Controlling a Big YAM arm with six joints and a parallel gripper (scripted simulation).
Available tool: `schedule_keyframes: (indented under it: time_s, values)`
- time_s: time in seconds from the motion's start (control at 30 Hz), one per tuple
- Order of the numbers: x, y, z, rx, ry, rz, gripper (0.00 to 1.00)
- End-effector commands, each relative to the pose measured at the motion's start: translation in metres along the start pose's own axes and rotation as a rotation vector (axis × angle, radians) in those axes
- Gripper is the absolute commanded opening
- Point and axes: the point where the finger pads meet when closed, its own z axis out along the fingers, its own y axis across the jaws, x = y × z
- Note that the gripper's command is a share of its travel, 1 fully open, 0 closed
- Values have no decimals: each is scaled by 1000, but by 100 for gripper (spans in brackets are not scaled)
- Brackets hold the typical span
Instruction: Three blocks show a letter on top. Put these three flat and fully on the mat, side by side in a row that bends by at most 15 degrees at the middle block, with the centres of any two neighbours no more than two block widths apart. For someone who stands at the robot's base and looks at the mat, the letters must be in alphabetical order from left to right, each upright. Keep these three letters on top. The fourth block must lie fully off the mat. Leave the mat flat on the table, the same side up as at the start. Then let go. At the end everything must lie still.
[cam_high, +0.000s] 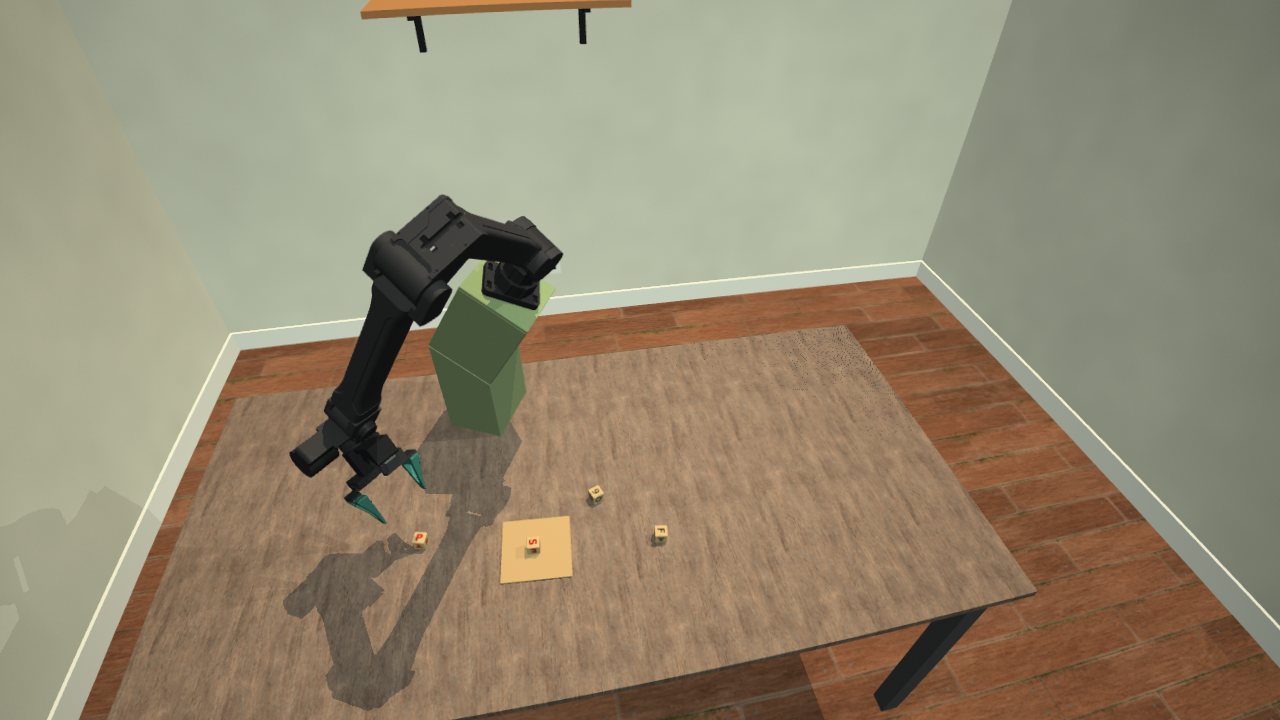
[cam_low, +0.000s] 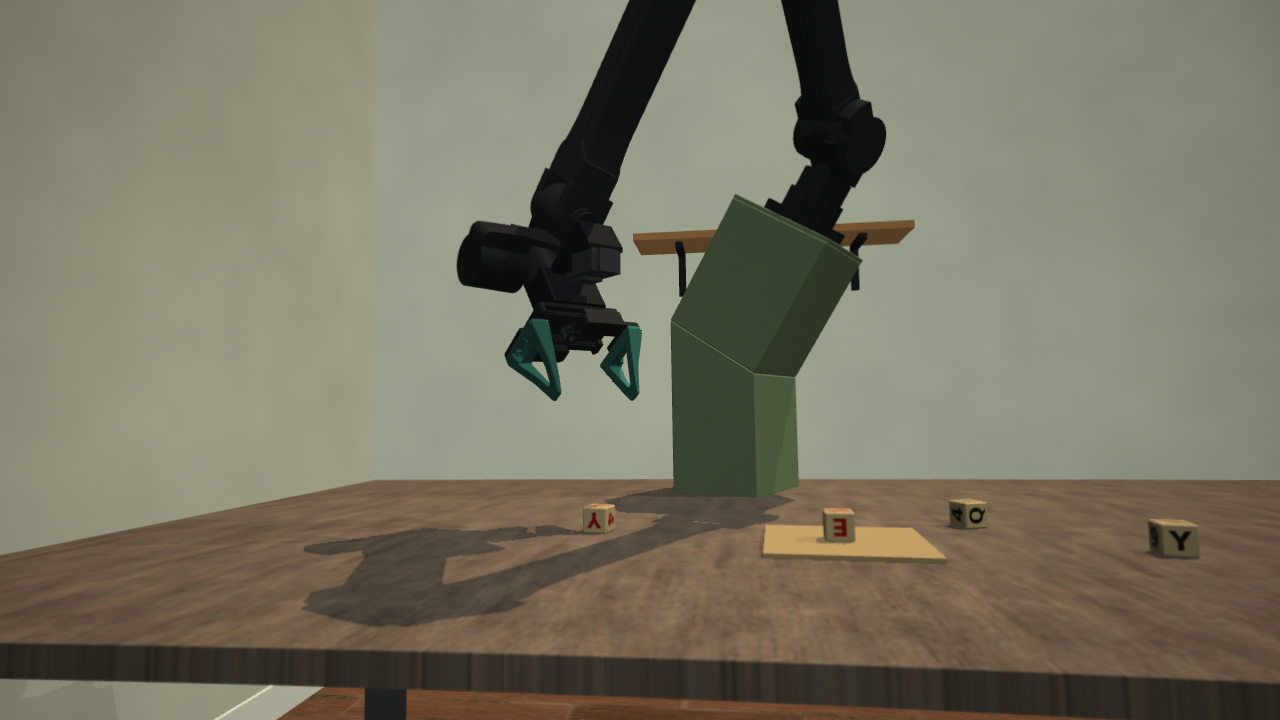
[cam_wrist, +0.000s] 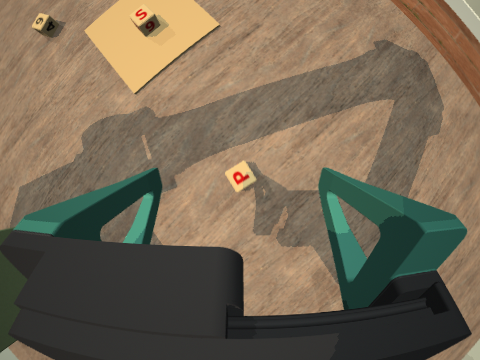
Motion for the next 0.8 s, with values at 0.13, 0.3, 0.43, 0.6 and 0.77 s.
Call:
schedule_keyframes:
  time_s: [0.13,0.3,0.43,0.6,0.77]
  values:
    - [-4,-9,-7,24,-6,-7,100]
    - [-4,-9,-7,24,-6,-7,100]
    - [-4,-9,-7,24,-6,-7,100]
    - [-4,-9,-7,24,-6,-7,100]
    - [-14,-9,0,0,5,-25,100]
